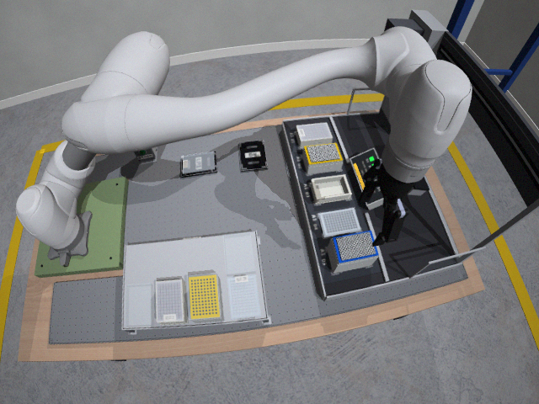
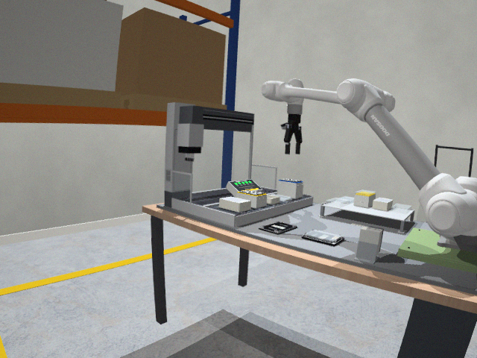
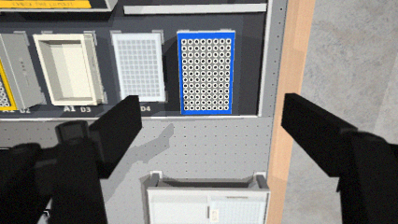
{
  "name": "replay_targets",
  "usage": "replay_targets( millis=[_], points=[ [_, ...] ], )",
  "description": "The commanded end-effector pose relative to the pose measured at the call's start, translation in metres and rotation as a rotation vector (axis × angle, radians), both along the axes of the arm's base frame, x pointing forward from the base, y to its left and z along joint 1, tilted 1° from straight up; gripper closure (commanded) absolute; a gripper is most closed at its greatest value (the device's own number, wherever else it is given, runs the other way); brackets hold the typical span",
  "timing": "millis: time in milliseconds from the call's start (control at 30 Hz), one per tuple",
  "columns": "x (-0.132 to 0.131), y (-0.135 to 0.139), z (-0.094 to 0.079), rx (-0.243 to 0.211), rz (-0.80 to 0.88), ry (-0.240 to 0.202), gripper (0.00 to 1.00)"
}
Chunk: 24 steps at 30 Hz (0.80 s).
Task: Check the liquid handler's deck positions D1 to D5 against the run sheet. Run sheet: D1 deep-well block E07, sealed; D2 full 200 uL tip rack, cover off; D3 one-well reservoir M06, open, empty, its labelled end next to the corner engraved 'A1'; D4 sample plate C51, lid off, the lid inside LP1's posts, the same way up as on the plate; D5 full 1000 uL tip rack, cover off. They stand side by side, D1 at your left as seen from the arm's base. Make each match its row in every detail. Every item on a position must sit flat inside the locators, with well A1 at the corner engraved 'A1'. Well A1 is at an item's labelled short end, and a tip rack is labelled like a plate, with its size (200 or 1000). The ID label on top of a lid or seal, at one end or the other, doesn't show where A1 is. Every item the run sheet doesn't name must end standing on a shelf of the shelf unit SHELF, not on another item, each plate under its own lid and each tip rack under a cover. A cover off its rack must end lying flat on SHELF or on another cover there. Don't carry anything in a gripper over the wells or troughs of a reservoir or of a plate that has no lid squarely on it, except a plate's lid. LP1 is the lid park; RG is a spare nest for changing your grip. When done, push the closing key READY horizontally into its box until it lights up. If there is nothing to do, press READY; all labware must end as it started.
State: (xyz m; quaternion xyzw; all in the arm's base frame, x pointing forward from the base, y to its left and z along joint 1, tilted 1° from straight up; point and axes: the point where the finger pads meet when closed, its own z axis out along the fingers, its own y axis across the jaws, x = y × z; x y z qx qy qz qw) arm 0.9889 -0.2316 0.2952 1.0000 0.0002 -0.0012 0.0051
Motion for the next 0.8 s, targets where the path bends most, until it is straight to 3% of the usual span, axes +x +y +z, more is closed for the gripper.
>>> replay_targets(
  millis=[0, 300, 333, 767],
  points=[
    [0.0, 0.0, 0.007, 0.0, 0.0, -0.002, 0.21],
    [0.0, 0.0, 0.017, 0.0, 0.0, -0.002, 0.21],
    [-0.005, 0.0, 0.016, 0.0, 0.02, -0.002, 0.9],
    [-0.058, 0.0, 0.004, 0.0, 0.24, 0.001, 0.9]
  ],
)
